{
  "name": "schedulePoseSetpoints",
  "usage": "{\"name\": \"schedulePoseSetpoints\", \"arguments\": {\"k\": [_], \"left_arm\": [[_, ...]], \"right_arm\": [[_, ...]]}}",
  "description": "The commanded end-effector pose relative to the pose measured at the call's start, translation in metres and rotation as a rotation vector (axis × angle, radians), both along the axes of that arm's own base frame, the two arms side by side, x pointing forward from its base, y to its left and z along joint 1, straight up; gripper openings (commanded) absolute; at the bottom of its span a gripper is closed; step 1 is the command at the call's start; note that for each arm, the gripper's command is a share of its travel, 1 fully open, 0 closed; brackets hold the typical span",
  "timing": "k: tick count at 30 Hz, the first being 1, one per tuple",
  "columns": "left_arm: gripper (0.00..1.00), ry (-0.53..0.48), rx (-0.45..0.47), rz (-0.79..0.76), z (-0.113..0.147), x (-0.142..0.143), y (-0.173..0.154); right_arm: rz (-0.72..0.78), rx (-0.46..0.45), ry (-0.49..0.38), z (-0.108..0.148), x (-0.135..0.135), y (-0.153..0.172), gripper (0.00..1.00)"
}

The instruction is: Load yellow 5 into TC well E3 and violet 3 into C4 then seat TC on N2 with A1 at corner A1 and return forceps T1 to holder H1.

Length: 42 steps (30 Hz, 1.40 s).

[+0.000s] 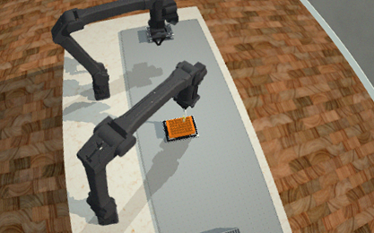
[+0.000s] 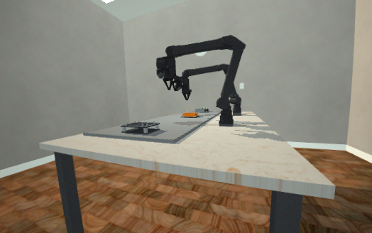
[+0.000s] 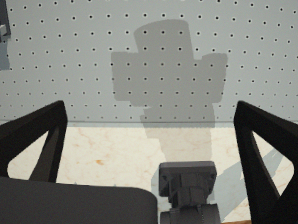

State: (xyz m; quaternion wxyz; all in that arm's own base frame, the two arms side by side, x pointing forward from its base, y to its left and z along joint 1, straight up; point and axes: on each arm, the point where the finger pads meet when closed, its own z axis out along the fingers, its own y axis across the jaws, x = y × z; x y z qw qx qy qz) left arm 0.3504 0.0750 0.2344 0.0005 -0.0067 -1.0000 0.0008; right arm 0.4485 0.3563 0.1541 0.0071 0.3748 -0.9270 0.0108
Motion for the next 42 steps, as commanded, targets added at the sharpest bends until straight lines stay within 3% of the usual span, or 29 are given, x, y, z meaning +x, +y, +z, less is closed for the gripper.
{"name": "schedulePoseSetpoints", "arguments": {"k": [1,15,16,22,42], "left_arm": [[1.00,-0.036,0.009,-0.001,0.014,0.009,0.002],[1.00,-0.036,0.009,-0.001,0.014,0.009,0.002],[1.00,-0.036,0.009,-0.001,0.014,0.009,0.002],[1.00,-0.036,0.009,-0.001,0.014,0.009,0.002],[1.00,-0.036,0.009,-0.001,0.014,0.009,0.002]], "right_arm": [[-0.014,0.004,-0.005,-0.005,0.004,0.001,0.09],[-0.014,0.005,-0.006,-0.008,0.004,0.001,0.09],[-0.014,0.023,-0.028,0.001,0.010,0.007,0.09],[-0.014,0.001,-0.001,-0.010,0.002,0.000,0.09],[-0.014,0.008,-0.009,-0.014,0.003,0.001,0.09]]}}
